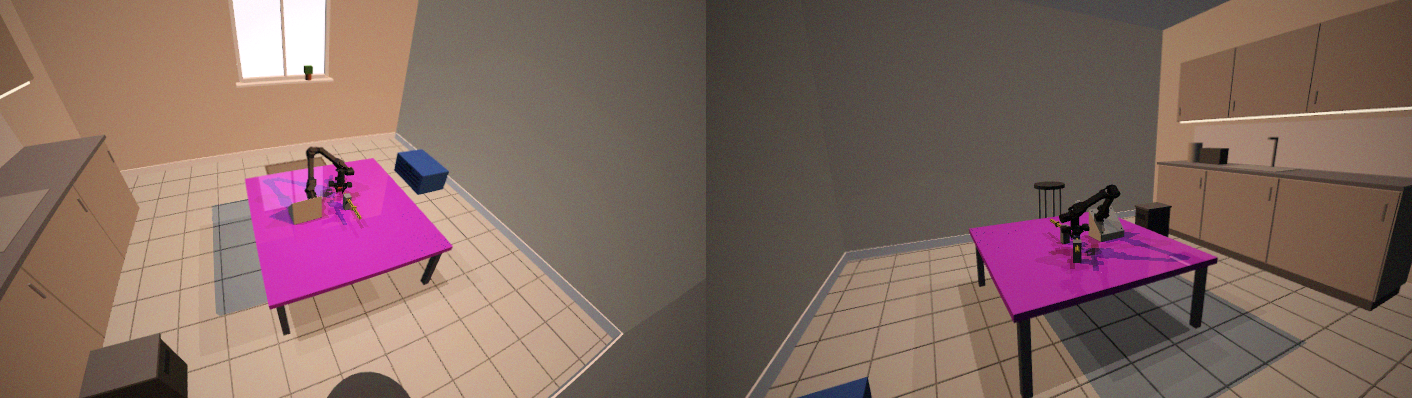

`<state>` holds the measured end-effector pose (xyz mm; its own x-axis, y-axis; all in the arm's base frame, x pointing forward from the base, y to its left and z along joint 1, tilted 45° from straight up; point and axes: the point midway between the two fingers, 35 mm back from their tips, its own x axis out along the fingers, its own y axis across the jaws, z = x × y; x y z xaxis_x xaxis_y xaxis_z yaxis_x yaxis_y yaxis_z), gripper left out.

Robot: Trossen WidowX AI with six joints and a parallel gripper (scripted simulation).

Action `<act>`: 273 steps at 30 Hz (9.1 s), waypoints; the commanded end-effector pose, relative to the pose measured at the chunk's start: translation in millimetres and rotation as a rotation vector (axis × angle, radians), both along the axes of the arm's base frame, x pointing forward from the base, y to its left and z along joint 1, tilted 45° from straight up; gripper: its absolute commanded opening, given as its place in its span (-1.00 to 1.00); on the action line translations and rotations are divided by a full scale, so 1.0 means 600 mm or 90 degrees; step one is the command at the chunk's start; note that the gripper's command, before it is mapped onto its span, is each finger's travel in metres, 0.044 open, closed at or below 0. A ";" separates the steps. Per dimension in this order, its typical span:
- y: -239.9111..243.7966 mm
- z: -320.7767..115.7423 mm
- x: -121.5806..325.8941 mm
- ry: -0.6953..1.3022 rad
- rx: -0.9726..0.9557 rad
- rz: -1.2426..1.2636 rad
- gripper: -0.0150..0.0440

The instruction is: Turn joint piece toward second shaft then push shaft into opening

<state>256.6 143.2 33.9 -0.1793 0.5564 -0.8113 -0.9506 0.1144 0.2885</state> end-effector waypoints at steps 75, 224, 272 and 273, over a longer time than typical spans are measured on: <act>0.000 0.000 0.000 0.000 -0.001 0.000 -0.49; -0.191 0.084 -0.002 0.876 -0.104 -1.081 1.00; -0.103 -0.008 -0.010 1.286 -0.241 -1.466 1.00; -0.097 -0.013 -0.012 1.287 -0.241 -1.465 1.00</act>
<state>252.9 76.1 35.6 -0.0629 0.7386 -0.6712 0.9734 -0.1030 -0.2046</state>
